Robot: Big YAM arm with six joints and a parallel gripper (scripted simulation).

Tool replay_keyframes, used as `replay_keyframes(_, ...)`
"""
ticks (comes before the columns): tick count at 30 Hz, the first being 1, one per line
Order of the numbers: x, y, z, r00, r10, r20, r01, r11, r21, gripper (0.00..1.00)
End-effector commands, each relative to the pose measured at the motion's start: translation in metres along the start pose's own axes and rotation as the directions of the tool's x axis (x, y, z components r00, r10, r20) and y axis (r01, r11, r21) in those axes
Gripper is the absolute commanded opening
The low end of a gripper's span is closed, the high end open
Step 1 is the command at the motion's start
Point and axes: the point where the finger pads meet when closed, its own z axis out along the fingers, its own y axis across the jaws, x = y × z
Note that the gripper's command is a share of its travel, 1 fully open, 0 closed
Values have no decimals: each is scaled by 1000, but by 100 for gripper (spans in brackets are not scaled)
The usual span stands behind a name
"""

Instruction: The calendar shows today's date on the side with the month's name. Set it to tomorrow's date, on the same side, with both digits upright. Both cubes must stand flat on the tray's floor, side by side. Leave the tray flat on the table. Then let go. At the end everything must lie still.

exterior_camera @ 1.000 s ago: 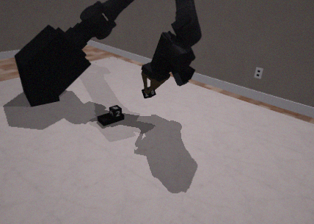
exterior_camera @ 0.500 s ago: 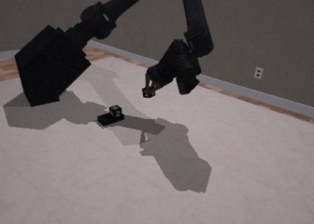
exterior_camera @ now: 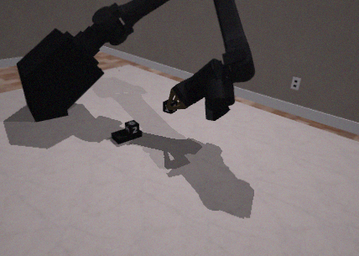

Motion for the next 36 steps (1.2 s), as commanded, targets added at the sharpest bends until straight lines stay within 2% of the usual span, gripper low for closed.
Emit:
replay_keyframes(1, -3, 5, -15, 999, -41, 35, 40, 999, 30, 27)
replay_keyframes(30, -14, 3, 6, 1000, -9, 0, 9, 1000, 7, 27)
replay_keyframes(36, -25, 1, 11, 1000, -19, 14, 19, 1000, 17, 27)
